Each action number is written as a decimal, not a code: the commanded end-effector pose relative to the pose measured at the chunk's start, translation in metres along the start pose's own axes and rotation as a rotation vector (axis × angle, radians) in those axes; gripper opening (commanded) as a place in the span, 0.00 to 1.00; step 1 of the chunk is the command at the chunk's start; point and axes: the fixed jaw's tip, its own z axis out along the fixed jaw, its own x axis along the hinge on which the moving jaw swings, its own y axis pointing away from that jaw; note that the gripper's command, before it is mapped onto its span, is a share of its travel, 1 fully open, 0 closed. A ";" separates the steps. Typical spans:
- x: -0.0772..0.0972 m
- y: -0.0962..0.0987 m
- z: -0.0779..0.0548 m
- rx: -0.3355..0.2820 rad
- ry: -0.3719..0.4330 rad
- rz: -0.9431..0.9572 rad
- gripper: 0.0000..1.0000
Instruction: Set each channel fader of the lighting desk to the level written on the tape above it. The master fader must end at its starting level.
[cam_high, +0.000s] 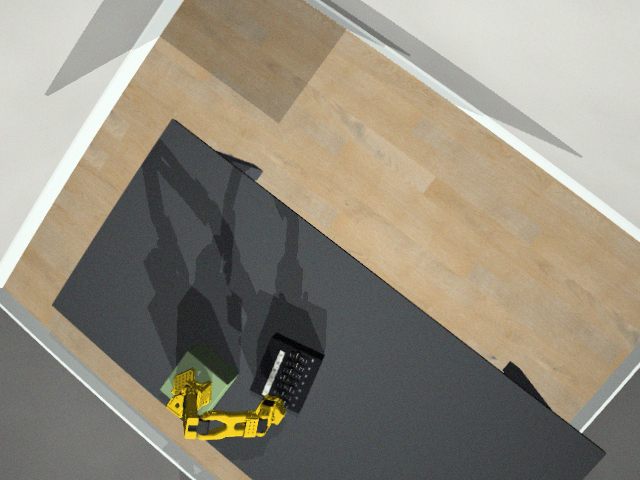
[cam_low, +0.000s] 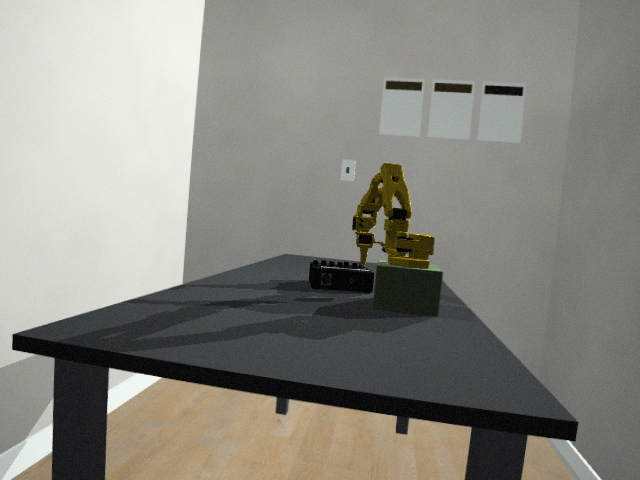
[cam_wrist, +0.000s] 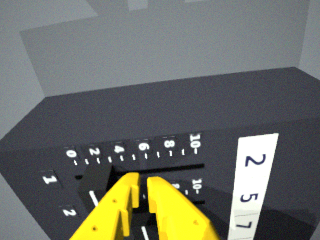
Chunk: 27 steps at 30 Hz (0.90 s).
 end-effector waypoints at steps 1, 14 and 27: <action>-0.002 0.007 -0.002 -0.024 0.008 0.012 0.00; -0.004 -0.003 -0.002 -0.025 0.008 0.003 0.00; -0.005 -0.010 -0.001 -0.025 0.008 -0.003 0.00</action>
